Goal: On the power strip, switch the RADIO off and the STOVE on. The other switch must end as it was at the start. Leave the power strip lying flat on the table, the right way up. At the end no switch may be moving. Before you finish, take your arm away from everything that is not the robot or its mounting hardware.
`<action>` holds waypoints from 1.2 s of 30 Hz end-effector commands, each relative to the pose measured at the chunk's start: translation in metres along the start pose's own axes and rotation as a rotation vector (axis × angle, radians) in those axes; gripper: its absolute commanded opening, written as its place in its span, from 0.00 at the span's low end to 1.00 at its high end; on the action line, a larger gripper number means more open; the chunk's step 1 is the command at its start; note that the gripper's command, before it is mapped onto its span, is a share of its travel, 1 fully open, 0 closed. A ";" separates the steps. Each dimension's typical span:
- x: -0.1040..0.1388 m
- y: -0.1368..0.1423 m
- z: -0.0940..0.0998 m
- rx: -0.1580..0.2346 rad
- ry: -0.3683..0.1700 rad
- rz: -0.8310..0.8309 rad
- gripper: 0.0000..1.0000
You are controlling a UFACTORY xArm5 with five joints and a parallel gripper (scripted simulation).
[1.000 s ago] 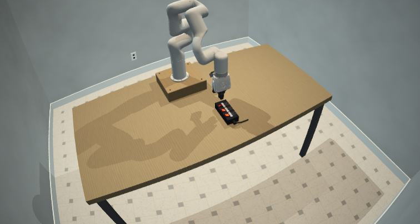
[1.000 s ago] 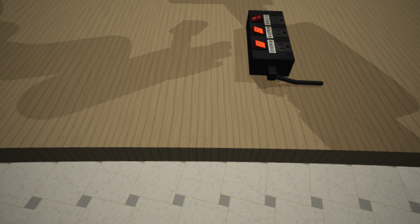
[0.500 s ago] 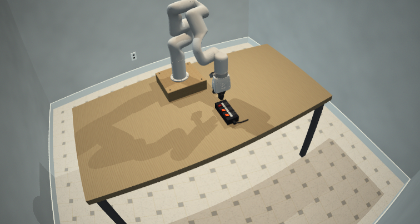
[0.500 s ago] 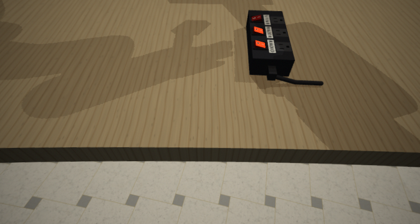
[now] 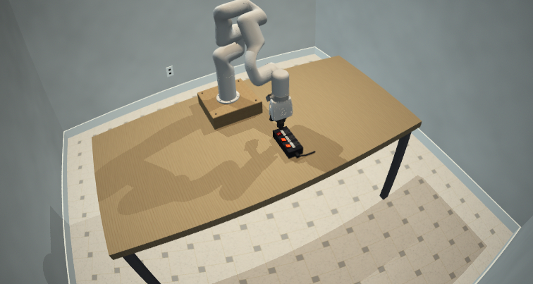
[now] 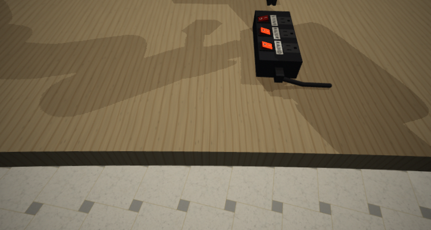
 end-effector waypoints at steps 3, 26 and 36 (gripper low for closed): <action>0.001 0.000 -0.009 0.001 -0.003 0.000 0.00; 0.002 0.000 -0.025 0.001 -0.003 0.000 0.00; 0.002 0.000 -0.025 0.001 -0.003 0.000 0.00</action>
Point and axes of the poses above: the point where the finger pads meet when closed, its own z axis back along the fingers, its own y axis across the jaws, x = y × z, the point moved 2 cm from there along z, back along the fingers, and after that the axes turned 12 degrees about z, right-handed, at the moved point
